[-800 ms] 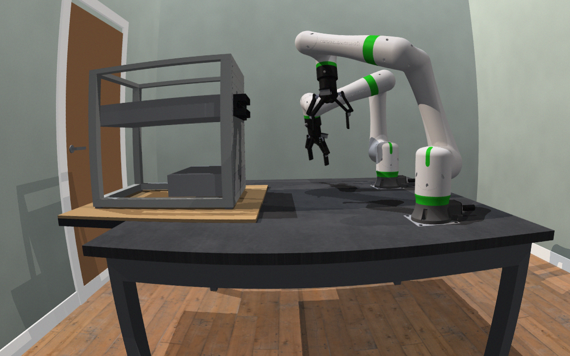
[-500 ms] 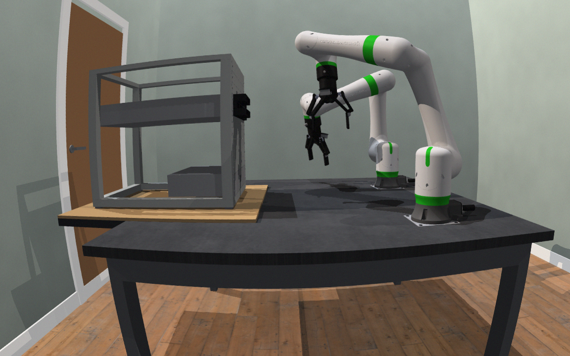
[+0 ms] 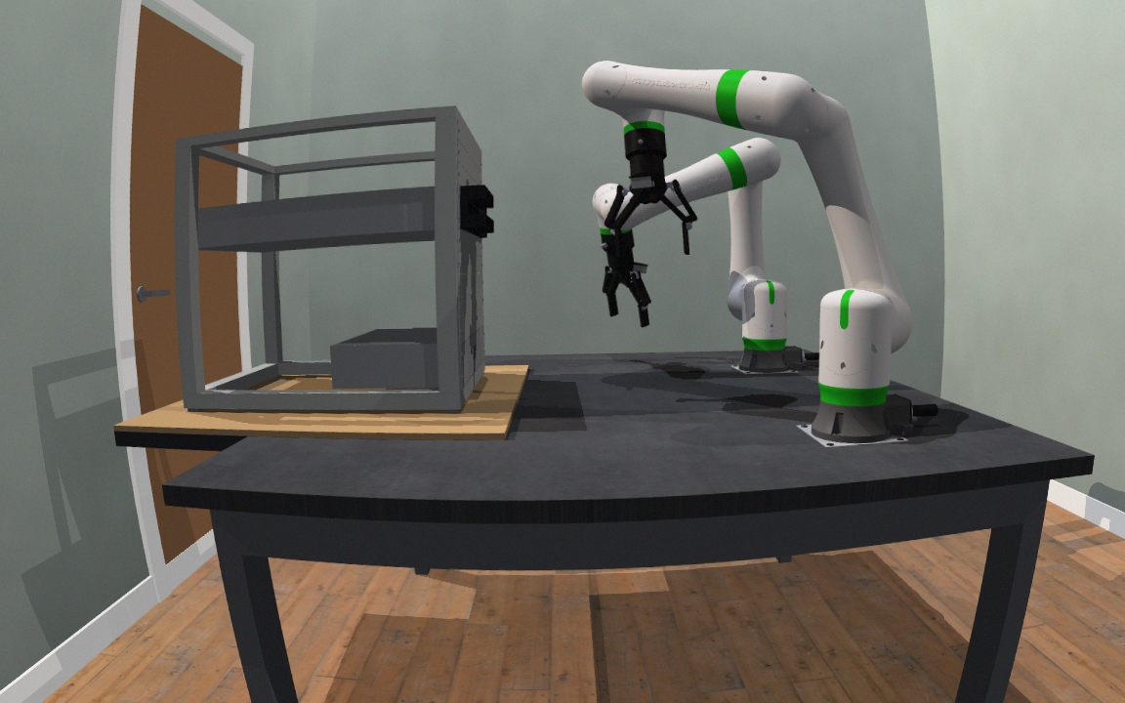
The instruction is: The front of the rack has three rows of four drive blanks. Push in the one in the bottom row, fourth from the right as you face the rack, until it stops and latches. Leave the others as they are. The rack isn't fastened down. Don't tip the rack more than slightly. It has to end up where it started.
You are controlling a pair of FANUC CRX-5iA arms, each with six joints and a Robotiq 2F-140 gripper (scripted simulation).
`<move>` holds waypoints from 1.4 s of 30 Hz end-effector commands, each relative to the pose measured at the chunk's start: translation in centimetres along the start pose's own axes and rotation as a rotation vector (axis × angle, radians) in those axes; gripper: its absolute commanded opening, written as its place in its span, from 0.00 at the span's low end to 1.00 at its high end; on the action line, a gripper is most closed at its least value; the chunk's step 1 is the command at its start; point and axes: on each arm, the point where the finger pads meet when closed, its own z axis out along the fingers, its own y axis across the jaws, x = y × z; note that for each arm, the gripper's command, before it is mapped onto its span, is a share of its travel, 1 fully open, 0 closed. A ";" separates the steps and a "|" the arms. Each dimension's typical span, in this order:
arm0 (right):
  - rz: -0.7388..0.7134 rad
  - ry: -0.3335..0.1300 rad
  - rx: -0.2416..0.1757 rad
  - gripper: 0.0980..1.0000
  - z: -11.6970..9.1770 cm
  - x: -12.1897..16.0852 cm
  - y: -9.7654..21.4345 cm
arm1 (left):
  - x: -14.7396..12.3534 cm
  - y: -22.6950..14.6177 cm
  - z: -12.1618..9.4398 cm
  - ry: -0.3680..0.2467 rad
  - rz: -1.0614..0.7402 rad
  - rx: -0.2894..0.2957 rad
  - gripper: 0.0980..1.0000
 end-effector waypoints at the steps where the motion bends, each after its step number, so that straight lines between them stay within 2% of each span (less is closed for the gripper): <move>1: 0.000 -0.001 0.001 1.00 -0.1 0.0 -0.1 | 0.1 0.1 -0.1 -0.002 -0.006 -0.001 1.00; 13: 0.000 -0.001 0.001 1.00 -0.1 0.0 -0.1 | 1.3 0.9 0.2 -0.006 -0.085 0.004 1.00; 25: 0.000 -0.001 0.001 1.00 -0.1 0.0 -0.1 | 5.7 3.3 0.9 -0.017 -0.352 0.020 1.00; 27: 0.000 -0.001 0.001 1.00 -0.1 0.0 -0.1 | 5.7 3.3 0.9 -0.017 -0.352 0.020 1.00; 34: -0.001 -0.003 0.005 1.00 -0.2 -0.1 0.0 | 10.1 5.2 1.7 -0.026 -0.611 0.037 1.00; 42: -0.010 -0.019 0.030 1.00 -1.0 -0.7 0.7 | 16.9 7.3 3.1 -0.035 -0.992 0.065 1.00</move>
